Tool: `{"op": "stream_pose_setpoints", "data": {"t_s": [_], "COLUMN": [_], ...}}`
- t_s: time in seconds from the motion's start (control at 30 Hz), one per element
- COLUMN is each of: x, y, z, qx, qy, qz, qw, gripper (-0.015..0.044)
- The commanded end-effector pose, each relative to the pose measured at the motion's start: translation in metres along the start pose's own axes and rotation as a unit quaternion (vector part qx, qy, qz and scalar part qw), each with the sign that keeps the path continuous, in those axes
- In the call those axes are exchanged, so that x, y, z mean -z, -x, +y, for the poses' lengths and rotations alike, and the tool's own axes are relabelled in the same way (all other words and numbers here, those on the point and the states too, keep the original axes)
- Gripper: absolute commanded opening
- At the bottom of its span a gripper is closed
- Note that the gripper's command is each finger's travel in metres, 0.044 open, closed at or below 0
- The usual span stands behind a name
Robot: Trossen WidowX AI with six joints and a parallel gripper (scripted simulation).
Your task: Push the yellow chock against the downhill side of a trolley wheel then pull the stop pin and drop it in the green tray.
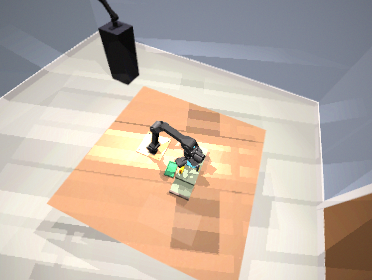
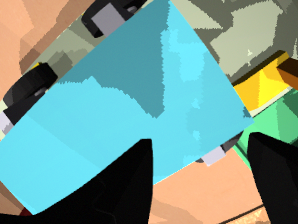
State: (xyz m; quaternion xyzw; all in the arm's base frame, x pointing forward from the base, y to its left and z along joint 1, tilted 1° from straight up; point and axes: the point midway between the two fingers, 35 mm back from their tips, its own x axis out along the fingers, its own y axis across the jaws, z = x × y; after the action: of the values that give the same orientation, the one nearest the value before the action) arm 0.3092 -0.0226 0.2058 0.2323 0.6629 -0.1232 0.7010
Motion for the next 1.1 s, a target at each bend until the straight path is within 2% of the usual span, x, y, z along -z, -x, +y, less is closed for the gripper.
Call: {"op": "stream_pose_setpoints", "data": {"t_s": [0.0,0.37,0.77,1.07], "x": [0.007,0.033,0.071,0.073], "y": [0.002,0.003,0.007,0.007], "z": [0.019,0.067,0.113,0.115], "qx": [-0.011,-0.025,-0.015,-0.013], "qy": [-0.067,-0.262,-0.459,-0.469], "qz": [0.007,0.042,0.087,0.089], "qw": [0.998,0.964,0.884,0.878], "gripper": [0.019,0.019,0.019,0.019]}}
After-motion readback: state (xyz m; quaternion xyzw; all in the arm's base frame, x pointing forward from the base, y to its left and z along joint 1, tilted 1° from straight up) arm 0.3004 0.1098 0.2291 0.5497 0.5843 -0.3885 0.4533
